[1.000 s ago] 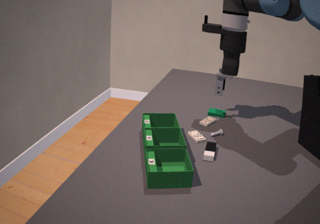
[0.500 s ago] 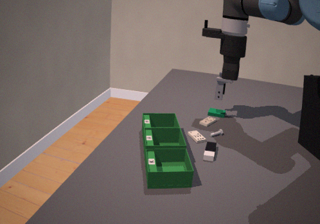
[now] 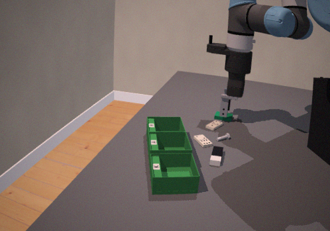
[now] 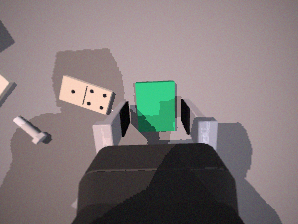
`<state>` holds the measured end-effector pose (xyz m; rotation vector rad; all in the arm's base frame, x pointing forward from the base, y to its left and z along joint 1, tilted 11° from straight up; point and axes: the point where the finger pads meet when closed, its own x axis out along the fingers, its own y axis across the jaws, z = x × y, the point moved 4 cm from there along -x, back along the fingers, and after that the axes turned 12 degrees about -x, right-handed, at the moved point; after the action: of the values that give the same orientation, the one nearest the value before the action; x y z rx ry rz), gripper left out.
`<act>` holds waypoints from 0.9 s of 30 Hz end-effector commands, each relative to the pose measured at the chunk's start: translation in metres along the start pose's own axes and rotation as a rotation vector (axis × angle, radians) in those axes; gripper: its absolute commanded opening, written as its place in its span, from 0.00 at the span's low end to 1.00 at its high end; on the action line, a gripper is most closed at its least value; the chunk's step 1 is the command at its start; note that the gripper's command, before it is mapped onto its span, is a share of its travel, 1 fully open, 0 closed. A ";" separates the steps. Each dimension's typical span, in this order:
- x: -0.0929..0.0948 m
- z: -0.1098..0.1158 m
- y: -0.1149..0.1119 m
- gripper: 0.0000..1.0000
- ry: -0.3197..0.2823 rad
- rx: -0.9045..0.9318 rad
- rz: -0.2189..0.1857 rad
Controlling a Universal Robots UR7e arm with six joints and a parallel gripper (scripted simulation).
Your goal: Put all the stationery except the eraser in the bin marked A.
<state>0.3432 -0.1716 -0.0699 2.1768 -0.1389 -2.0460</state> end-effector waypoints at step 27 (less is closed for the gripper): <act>0.015 0.001 -0.001 1.00 0.008 0.000 0.008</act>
<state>0.3461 -0.1759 -0.0833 2.1815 -0.1503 -2.0280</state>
